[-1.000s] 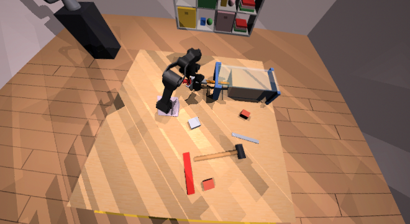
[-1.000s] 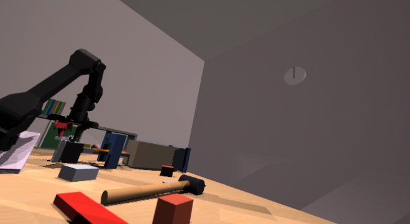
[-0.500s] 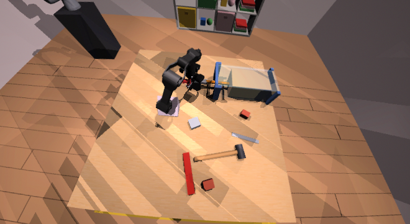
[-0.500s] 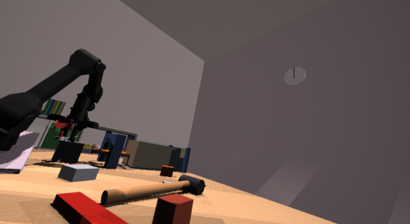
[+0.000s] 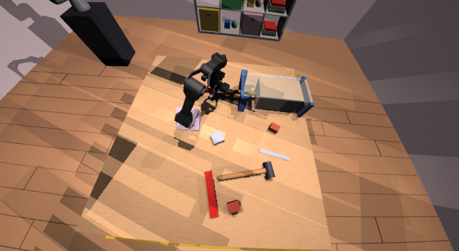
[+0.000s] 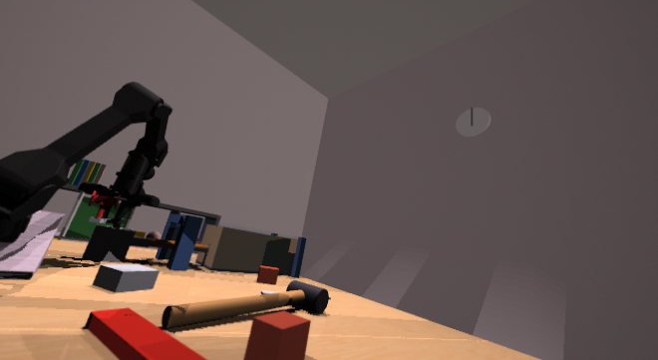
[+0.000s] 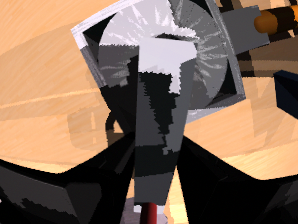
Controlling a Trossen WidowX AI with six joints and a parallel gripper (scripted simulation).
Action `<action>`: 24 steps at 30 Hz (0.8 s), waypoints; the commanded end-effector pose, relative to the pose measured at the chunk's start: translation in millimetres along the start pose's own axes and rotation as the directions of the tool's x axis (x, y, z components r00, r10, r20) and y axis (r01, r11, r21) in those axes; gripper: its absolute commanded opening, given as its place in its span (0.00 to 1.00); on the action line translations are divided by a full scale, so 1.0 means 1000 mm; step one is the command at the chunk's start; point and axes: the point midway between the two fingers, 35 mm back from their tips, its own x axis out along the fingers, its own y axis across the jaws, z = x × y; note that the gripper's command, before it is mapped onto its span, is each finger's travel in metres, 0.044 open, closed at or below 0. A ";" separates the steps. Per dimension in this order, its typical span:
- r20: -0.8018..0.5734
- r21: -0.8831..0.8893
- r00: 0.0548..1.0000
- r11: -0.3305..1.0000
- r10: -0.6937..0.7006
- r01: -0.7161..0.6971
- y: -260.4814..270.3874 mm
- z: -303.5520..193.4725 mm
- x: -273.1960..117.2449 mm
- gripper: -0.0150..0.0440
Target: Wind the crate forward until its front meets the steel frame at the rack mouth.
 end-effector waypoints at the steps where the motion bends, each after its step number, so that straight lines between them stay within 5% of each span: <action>1: -0.033 0.004 0.999 1.000 0.022 -0.022 -0.001 0.003 -0.001 0.25; 24: -0.020 0.135 1.000 0.991 0.023 -0.020 0.005 0.003 0.001 0.25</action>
